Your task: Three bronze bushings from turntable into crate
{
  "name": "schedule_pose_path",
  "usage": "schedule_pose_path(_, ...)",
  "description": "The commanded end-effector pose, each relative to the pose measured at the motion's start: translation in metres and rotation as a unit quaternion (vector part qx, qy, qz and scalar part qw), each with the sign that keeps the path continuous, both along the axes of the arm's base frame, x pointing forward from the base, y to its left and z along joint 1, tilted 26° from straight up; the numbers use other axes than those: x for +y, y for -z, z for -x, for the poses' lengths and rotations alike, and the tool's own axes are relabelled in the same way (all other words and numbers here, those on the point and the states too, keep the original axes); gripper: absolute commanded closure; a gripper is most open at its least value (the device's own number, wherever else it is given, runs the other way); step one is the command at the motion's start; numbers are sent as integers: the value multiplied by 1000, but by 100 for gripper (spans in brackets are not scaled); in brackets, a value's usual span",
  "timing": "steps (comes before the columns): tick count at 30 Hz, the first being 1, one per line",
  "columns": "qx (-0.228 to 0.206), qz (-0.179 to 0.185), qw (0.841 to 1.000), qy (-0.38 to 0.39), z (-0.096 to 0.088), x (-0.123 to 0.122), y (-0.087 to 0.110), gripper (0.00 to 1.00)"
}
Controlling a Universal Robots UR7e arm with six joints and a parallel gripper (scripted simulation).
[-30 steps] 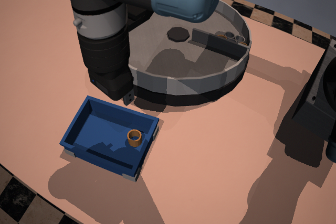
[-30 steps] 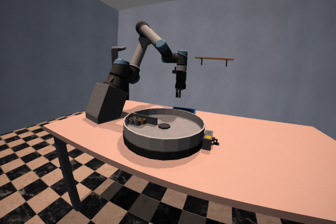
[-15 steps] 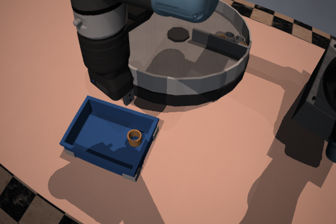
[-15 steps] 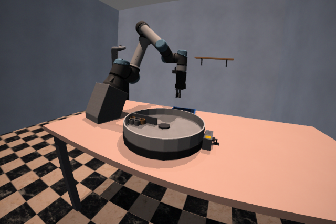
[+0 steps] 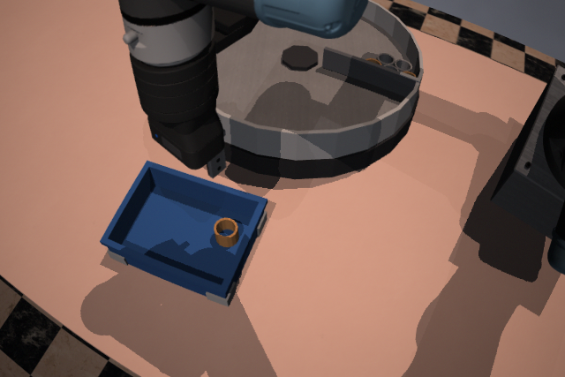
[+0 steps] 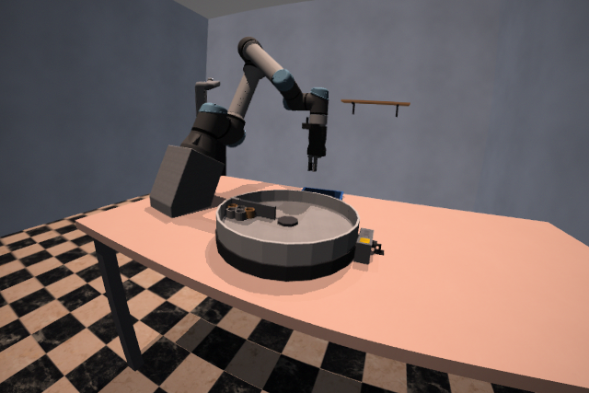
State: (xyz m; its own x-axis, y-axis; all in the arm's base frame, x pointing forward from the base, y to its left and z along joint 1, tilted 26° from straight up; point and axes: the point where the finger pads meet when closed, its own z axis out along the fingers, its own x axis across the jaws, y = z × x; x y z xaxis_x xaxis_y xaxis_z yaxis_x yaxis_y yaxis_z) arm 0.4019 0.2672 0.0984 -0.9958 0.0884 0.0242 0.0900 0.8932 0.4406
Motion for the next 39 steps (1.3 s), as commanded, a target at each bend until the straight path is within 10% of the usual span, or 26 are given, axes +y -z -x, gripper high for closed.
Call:
schedule_pose_path(1, -1, 0, 1000, 0, 0, 0, 0, 58)
schedule_pose_path(23, -1, 0, 1000, 0, 2, -45, 25, 60)
schedule_pose_path(28, 0, 0, 1000, 0, 5, -89, 51, 60)
schedule_pose_path(39, 0, 0, 1000, 0, 5, -89, 51, 60)
